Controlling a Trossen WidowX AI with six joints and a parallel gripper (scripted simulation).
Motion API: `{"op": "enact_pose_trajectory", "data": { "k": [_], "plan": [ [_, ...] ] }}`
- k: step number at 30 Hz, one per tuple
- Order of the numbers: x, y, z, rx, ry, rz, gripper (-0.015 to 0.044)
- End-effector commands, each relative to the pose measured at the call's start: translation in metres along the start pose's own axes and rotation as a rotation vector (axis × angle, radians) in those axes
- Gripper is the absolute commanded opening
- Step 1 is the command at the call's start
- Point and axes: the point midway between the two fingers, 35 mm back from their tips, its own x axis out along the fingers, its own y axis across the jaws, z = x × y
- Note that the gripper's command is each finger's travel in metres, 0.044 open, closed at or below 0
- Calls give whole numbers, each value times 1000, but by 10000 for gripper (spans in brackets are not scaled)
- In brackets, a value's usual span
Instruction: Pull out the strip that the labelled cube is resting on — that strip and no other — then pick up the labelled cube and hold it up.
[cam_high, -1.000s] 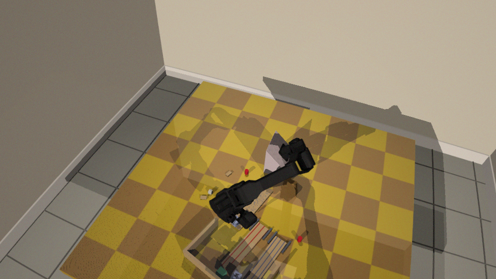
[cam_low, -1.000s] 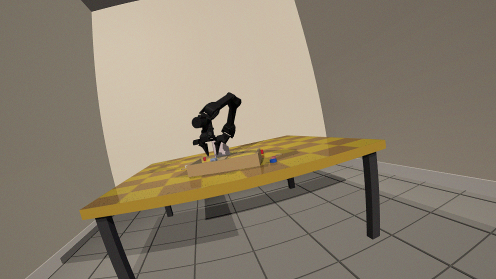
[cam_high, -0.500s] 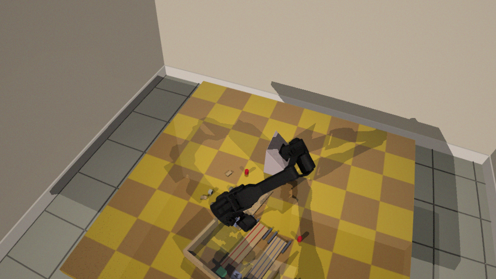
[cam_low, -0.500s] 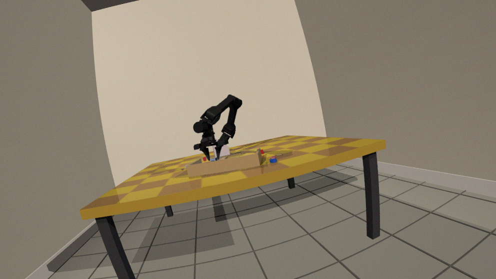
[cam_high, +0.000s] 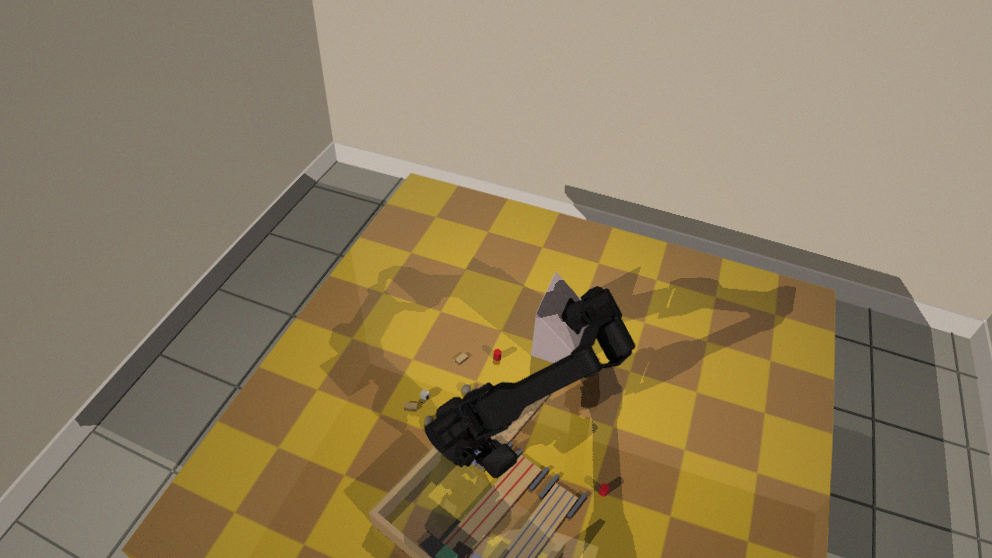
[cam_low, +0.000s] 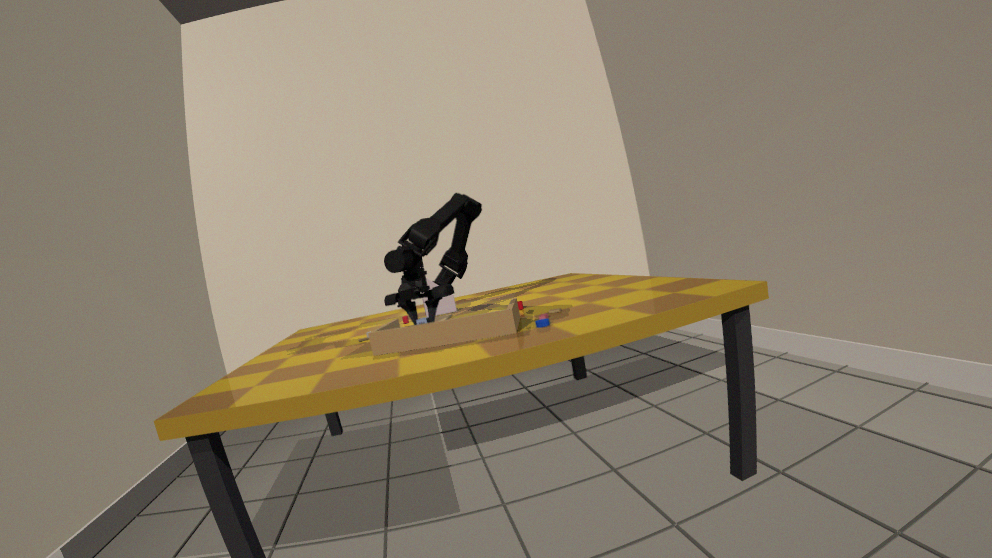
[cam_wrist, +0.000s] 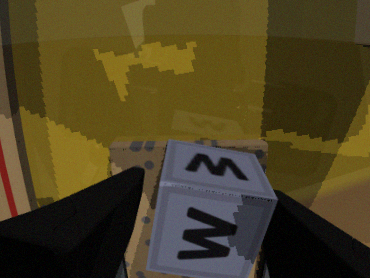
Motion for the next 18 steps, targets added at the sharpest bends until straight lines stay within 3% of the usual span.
{"op": "enact_pose_trajectory", "data": {
  "k": [1,7,11,18],
  "plan": [
    [0,0,0,0,0,0,138],
    [0,0,0,0,0,0,98],
    [-1,0,-1,0,0,0,0],
    [-19,-7,-21,7,0,-3,0]
  ]
}}
